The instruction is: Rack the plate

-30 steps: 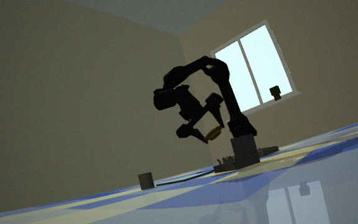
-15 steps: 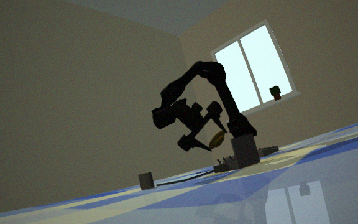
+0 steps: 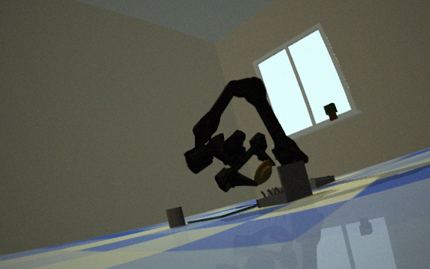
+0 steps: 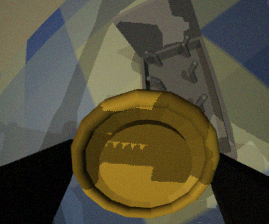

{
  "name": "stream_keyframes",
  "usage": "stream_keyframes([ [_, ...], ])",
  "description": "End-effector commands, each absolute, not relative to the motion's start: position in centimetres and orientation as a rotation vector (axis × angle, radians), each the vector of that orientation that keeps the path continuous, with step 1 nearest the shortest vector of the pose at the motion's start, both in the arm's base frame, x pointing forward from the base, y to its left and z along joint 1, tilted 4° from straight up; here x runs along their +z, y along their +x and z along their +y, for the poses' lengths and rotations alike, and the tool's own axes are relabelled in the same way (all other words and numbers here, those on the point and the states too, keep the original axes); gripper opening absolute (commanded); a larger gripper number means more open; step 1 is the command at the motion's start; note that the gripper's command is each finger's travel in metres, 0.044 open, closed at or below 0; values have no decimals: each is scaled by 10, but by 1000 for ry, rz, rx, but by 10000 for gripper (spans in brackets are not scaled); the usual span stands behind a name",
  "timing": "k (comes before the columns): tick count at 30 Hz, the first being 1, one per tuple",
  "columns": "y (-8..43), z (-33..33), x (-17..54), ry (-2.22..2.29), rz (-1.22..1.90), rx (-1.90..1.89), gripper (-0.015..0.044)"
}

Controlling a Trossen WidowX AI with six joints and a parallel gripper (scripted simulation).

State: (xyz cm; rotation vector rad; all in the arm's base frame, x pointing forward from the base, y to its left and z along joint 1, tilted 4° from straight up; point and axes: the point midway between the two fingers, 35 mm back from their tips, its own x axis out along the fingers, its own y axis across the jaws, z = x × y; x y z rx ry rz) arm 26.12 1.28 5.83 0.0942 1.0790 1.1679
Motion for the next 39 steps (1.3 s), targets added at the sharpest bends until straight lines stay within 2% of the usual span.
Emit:
stream_keyframes([
  [1, 261, 13, 55, 76, 982, 1209, 0],
  [18, 258, 10, 43, -51, 528, 1282, 0],
  [39, 255, 0, 37, -287, 50, 1139, 0],
])
